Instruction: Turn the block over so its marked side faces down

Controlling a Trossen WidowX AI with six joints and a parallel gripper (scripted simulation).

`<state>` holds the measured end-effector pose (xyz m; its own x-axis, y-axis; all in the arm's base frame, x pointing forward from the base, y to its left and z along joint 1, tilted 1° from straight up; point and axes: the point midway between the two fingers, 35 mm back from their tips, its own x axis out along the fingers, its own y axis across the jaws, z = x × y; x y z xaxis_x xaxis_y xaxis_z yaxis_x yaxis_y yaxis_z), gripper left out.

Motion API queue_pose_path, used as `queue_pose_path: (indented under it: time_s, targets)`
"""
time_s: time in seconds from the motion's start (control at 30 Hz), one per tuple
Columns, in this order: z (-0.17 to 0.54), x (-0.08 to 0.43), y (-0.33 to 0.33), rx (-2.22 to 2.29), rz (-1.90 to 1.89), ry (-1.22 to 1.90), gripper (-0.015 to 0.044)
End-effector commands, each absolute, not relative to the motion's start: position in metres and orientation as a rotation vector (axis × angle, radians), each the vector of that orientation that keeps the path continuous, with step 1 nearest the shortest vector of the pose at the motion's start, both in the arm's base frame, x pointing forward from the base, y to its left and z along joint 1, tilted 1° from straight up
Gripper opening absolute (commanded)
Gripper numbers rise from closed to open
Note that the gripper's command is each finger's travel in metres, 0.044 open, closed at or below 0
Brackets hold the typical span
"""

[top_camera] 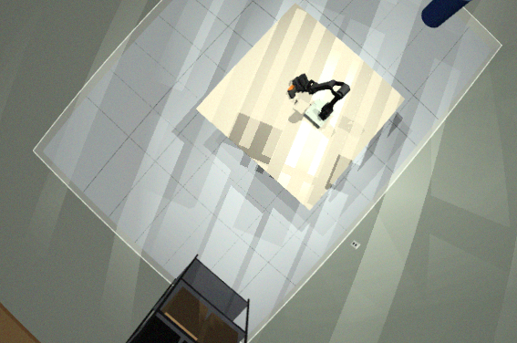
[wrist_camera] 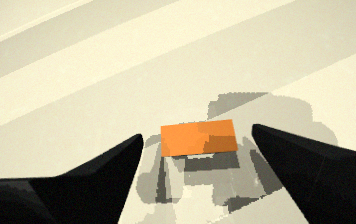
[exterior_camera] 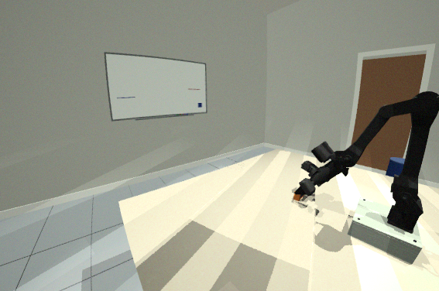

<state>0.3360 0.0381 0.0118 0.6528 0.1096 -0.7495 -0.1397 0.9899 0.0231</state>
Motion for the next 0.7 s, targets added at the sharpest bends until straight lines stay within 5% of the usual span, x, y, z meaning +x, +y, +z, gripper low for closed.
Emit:
queue_pose_path:
  time_s: [0.0, 0.67]
  targets:
    - [0.057, 0.314, 0.035, -0.059, 0.138, 0.948, 0.044]
    - [0.07, 0.341, 0.038, -0.078, 0.13, 1.24, 0.044]
